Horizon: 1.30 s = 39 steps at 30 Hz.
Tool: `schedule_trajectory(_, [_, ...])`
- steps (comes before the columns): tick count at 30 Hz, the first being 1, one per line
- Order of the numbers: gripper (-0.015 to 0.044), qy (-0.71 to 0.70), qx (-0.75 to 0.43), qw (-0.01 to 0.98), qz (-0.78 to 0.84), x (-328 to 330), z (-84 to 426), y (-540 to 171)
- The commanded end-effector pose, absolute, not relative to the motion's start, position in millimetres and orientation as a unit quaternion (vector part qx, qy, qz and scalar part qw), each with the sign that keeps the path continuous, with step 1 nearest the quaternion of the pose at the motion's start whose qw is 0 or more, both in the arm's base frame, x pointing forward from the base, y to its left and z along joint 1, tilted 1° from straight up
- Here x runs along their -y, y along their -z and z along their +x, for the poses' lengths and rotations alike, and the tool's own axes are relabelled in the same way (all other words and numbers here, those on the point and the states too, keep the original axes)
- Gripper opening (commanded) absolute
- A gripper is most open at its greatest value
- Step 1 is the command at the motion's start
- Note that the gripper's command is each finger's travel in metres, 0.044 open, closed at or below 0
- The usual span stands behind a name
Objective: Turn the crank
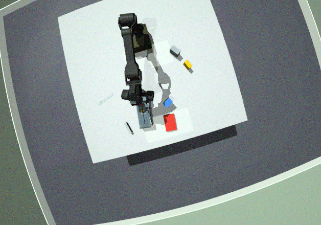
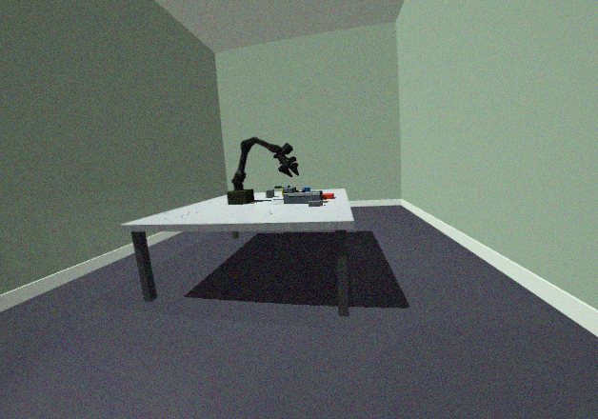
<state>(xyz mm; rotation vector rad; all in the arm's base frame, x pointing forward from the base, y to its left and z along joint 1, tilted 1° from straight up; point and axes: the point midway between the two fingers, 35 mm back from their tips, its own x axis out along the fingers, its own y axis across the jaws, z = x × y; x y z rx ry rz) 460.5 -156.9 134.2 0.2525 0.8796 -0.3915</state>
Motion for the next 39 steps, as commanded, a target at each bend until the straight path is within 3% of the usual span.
schedule_trajectory(1, [0.044, 0.183, -0.42, 0.881, 0.118, 157.2, 453.5, -144.4])
schedule_trajectory(28, [0.044, 0.108, -0.367, 0.923, 0.048, 149.0, 344.5, -133.6])
schedule_trajectory(39, [0.044, 0.106, -0.365, 0.924, 0.046, 148.7, 343.9, -96.3])
